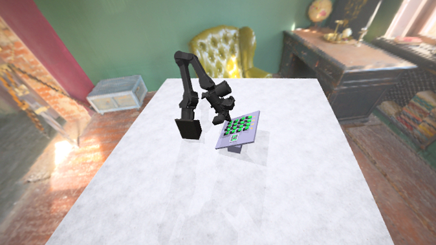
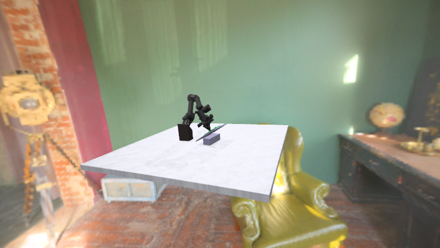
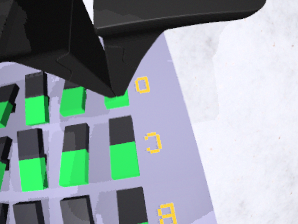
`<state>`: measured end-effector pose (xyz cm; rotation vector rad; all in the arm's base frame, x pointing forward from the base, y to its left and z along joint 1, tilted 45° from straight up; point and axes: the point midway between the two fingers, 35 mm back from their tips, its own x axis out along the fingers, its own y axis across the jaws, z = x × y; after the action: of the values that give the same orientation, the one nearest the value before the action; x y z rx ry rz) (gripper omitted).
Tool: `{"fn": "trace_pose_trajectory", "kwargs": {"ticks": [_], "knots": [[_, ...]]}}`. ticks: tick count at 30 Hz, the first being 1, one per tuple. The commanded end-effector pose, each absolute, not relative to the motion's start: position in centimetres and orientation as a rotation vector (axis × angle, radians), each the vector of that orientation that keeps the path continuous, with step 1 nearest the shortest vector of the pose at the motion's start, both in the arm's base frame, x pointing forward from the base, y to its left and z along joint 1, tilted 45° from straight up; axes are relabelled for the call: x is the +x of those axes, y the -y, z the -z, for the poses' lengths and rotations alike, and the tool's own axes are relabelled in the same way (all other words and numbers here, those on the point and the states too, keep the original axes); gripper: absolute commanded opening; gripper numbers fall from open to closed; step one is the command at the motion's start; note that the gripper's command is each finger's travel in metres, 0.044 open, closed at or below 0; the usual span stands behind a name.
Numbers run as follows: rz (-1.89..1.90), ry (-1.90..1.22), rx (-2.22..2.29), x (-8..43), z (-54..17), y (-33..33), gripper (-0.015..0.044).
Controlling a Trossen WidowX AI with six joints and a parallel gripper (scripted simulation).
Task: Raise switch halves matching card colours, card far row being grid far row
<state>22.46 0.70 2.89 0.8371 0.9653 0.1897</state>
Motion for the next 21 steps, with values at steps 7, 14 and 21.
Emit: {"fn": "trace_pose_trajectory", "kwargs": {"ticks": [7,14,21], "knots": [[-0.185,-0.966,0.837,22.53,-2.80,-0.69,0.0000],[-0.185,-0.966,0.837,22.59,-2.74,-0.74,0.0000],[-0.185,-0.966,0.837,22.64,-2.68,-0.78,0.0000]]}}
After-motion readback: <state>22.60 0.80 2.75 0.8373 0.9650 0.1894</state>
